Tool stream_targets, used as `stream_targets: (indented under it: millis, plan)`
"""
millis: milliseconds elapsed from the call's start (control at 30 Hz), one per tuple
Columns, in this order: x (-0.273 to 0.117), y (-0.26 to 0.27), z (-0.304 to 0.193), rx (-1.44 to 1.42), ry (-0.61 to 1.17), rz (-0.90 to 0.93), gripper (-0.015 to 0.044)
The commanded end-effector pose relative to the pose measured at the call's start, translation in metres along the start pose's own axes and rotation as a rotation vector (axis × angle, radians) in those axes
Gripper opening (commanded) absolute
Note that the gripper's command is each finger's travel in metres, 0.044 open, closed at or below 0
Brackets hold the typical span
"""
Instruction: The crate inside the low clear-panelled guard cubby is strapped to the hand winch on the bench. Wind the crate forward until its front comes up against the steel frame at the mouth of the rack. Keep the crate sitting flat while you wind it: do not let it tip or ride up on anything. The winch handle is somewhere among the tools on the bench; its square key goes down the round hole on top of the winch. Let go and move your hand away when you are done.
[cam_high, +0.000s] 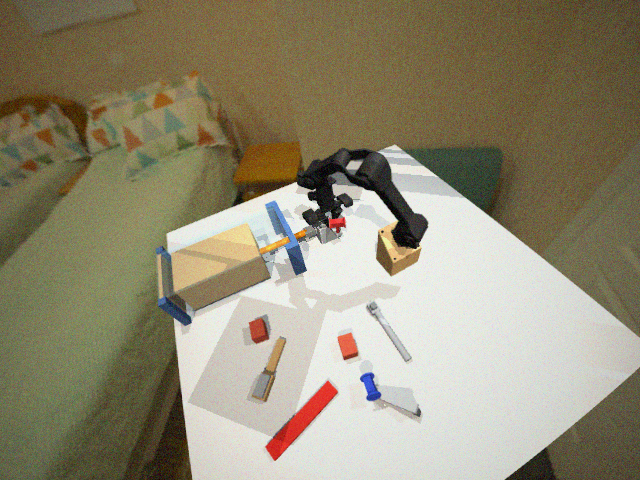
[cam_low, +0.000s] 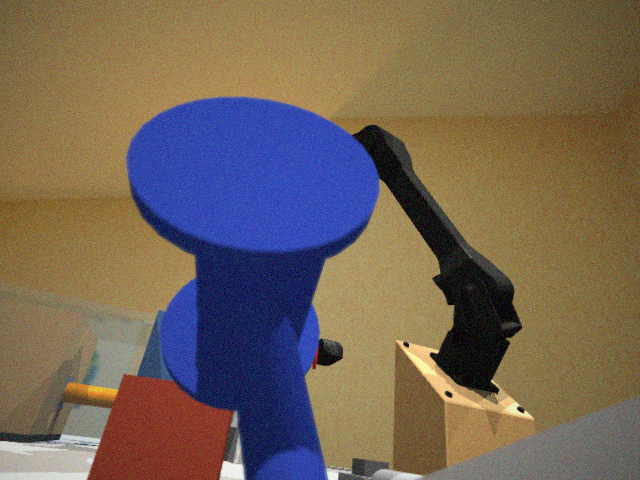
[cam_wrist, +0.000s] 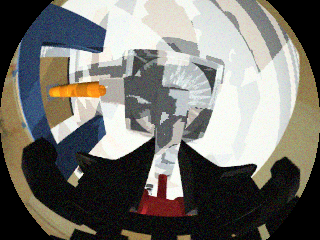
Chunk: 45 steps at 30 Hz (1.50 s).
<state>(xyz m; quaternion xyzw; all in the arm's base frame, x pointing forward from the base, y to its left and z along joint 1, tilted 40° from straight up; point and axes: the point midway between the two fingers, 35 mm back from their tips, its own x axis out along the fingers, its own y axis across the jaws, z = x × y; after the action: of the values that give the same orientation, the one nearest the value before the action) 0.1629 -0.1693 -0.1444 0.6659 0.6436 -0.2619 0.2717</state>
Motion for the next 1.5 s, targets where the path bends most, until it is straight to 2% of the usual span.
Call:
stream_targets:
  millis: [0, 600, 1467]
  plan:
    - [0.004, 0.0018, 0.0002, 0.018, 0.003, 0.001, 0.0]
    - [0.0037, -0.0053, 0.0009, -0.15, 0.003, -0.019, 0.0]
    - [0.0037, -0.0013, 0.0003, -0.065, 0.003, -0.009, 0.0]
